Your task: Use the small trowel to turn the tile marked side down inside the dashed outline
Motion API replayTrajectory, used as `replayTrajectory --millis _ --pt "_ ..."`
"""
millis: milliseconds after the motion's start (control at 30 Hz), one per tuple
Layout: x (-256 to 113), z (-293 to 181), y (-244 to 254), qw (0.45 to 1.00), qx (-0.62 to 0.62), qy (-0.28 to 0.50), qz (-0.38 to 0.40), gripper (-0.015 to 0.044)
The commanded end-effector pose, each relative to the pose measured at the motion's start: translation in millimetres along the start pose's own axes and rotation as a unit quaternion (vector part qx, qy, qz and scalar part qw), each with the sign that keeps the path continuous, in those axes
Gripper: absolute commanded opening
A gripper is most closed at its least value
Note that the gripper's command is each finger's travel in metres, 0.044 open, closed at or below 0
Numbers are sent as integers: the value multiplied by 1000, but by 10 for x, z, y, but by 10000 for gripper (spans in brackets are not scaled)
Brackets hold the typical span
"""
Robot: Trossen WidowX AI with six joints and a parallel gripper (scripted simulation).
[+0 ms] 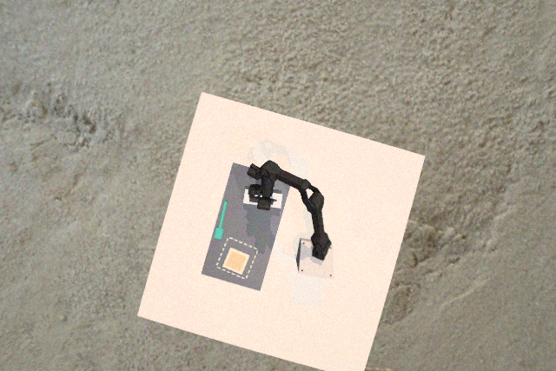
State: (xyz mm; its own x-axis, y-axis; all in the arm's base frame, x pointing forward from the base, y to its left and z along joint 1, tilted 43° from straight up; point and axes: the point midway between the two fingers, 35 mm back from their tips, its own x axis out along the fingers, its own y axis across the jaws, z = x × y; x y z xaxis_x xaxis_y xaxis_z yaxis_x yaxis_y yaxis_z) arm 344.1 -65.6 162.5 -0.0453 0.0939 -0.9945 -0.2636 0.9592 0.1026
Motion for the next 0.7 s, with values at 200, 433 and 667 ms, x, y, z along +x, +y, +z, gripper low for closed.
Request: replayTrajectory --millis 200,433,667 --pt "25 27 5 1000 -11 -3 8 0" --pt "97 35 -82 1000 -10 -3 7 0" --pt "170 39 -168 1000 -9 -4 5 0"
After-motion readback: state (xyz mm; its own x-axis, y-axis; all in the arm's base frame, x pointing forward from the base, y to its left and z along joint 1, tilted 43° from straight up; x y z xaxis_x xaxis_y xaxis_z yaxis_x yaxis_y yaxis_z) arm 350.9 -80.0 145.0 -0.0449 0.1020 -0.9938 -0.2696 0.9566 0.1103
